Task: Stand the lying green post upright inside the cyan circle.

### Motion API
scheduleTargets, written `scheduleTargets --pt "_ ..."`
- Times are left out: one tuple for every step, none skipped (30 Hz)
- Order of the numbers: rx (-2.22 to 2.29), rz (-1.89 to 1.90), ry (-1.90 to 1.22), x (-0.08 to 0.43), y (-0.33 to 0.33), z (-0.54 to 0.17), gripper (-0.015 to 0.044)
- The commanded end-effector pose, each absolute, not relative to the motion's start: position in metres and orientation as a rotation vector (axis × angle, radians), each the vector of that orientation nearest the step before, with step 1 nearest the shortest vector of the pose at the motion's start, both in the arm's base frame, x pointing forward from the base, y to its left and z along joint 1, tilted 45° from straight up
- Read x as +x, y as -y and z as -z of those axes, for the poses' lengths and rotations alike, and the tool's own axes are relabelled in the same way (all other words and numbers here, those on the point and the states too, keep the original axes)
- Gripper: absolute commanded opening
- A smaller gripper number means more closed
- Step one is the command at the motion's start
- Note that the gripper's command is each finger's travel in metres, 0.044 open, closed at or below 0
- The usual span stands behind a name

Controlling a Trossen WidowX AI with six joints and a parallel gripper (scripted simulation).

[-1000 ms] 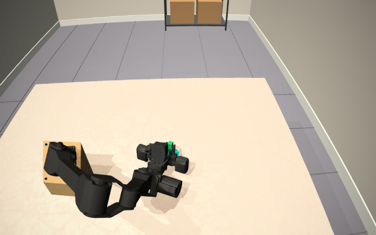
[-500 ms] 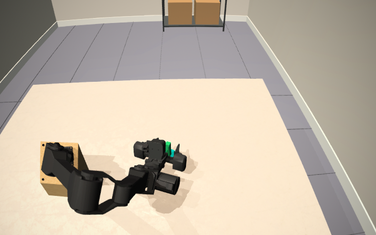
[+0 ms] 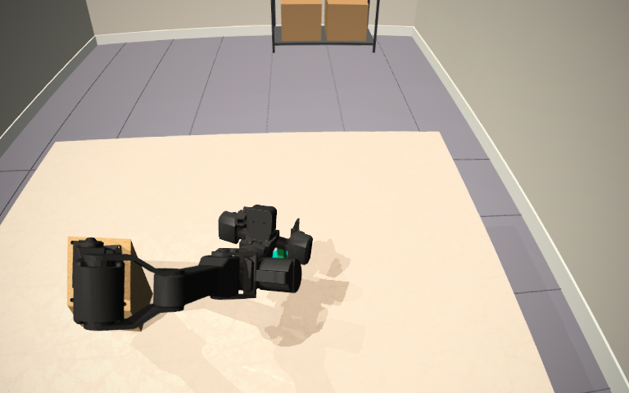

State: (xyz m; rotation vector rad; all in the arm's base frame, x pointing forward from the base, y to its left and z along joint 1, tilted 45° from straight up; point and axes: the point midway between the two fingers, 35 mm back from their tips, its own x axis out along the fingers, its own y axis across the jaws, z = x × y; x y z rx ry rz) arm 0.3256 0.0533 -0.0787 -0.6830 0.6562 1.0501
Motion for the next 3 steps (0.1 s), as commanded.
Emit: scheduleTargets --pt "-0.675 -1.042 -0.864 0.335 -0.065 0.093 0.04" --pt "-0.677 -1.032 -0.947 0.336 -0.068 0.099 0.04" --pt "-0.684 -1.019 -1.028 0.337 -0.07 0.103 0.04"
